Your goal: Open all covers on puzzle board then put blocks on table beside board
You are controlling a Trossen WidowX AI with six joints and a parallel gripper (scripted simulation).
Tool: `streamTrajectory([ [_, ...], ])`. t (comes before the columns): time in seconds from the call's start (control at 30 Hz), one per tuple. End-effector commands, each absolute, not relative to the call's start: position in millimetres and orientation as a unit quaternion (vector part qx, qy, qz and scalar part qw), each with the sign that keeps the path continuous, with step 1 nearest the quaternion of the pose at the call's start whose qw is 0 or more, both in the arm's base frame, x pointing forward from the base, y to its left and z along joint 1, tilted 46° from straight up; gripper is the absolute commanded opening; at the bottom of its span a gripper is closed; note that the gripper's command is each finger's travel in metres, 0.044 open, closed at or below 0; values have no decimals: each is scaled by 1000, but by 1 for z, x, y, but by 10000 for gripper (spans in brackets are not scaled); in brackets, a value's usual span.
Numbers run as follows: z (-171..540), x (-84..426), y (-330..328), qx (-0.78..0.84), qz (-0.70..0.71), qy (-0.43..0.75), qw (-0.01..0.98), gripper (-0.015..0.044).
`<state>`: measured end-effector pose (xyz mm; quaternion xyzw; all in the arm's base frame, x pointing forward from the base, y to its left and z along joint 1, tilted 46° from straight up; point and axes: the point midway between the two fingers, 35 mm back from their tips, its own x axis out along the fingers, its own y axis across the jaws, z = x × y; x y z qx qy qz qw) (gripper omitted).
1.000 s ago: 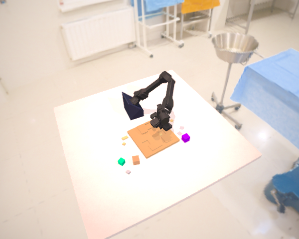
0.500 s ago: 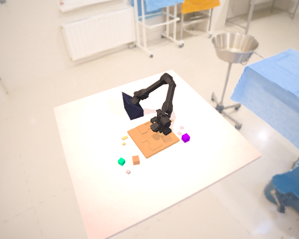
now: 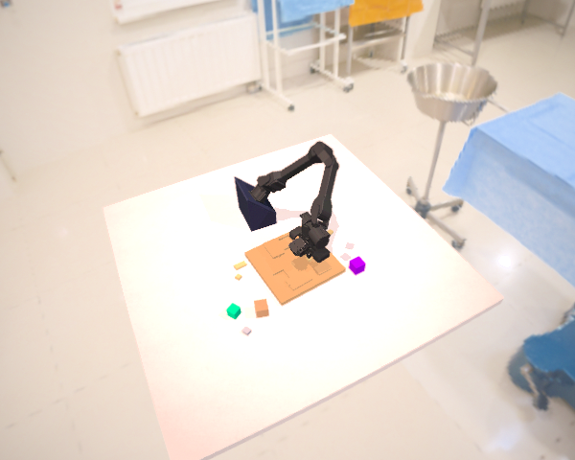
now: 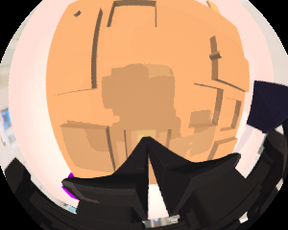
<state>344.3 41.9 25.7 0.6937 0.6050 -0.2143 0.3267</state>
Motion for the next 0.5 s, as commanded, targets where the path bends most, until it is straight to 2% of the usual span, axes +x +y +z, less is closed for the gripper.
streamTrajectory([
  [0.0, 25, 344, 43, 695, -215, 605, 324, 0],
  [0.47, 33, 343, 55, 695, -215, 605, 324, 0],
])
